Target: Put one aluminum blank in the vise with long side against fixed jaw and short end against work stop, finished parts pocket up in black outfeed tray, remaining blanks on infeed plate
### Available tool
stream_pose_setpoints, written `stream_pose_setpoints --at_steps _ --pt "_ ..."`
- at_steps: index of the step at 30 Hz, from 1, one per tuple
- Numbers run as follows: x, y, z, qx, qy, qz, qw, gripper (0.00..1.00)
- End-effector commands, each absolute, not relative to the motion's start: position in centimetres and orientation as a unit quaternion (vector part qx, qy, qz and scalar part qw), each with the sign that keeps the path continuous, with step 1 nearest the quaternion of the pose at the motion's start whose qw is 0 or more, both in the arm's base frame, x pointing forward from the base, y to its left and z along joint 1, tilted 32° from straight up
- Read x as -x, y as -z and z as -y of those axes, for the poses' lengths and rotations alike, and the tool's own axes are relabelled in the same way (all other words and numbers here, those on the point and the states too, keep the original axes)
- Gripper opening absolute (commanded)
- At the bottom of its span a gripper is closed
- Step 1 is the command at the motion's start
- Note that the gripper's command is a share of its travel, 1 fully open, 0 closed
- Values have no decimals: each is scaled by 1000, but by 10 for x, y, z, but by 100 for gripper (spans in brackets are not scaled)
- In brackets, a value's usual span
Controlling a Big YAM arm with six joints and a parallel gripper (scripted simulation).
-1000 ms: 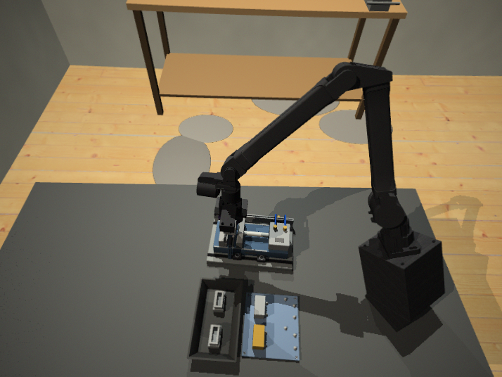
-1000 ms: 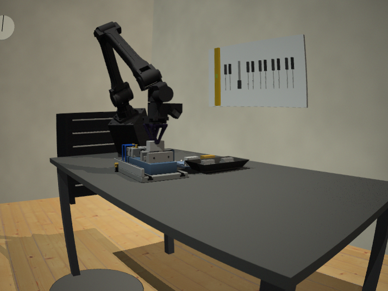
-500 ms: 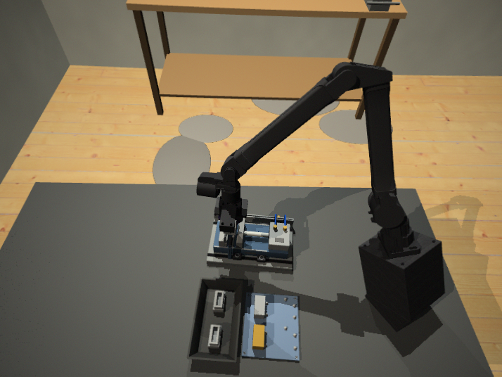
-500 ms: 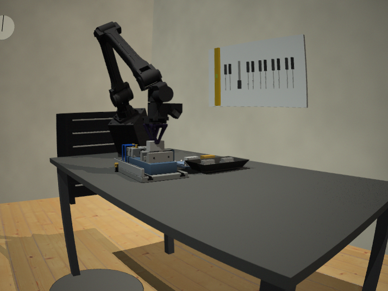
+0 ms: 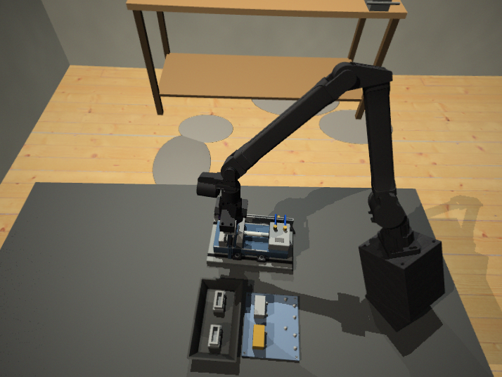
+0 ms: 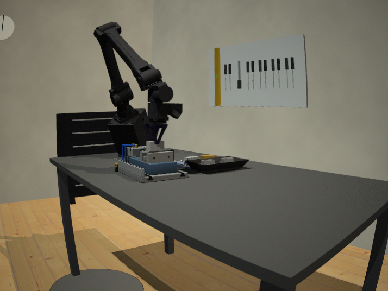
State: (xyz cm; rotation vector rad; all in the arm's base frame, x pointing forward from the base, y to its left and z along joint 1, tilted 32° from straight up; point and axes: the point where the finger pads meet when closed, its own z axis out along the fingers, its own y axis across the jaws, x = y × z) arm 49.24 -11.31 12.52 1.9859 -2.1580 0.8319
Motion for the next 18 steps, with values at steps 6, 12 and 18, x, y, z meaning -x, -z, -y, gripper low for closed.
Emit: stream_pose_setpoints --at_steps 6,12,18 --pt "-491 -128 119 -649 -278 707 42 0" --pt "-492 -124 119 -650 -276 707 44 0" --pt "-492 -117 121 -650 -272 708 48 0"
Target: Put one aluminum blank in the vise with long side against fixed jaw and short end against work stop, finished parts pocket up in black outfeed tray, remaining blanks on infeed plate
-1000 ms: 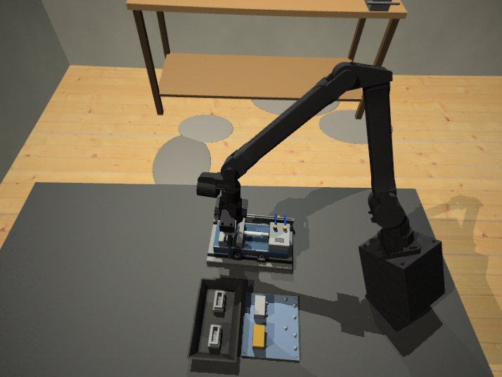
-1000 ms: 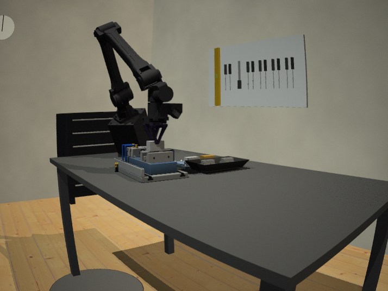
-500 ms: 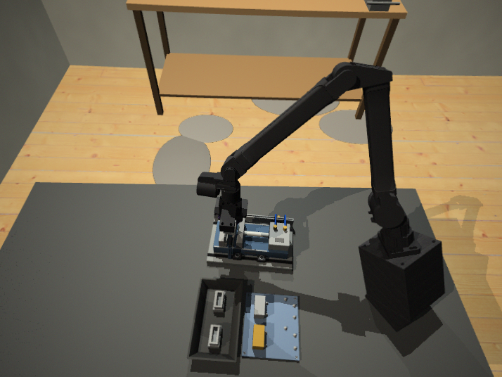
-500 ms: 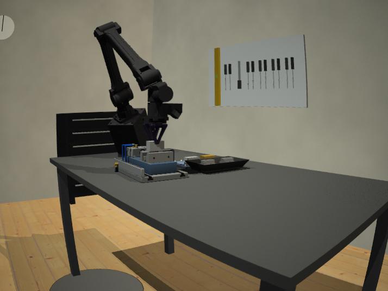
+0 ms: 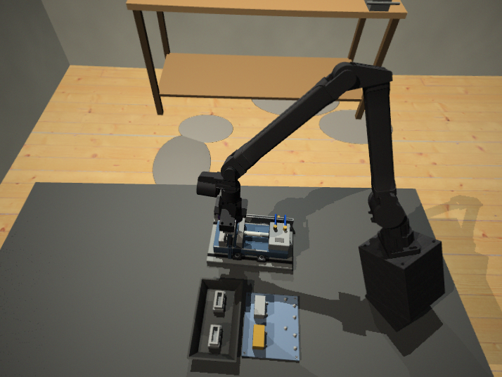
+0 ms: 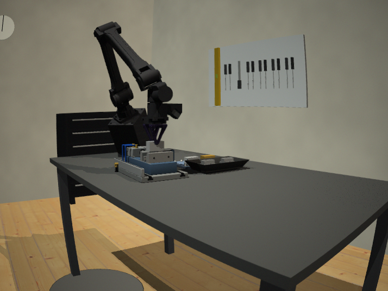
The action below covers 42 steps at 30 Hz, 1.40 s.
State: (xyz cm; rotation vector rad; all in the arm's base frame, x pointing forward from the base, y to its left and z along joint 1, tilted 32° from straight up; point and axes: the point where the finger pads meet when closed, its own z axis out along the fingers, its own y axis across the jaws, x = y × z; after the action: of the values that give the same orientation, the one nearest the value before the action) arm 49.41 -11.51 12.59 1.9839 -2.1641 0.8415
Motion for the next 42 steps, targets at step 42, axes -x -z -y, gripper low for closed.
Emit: stream_pose_setpoints --at_steps 42 --pt "-495 -103 125 -653 -269 706 50 0"
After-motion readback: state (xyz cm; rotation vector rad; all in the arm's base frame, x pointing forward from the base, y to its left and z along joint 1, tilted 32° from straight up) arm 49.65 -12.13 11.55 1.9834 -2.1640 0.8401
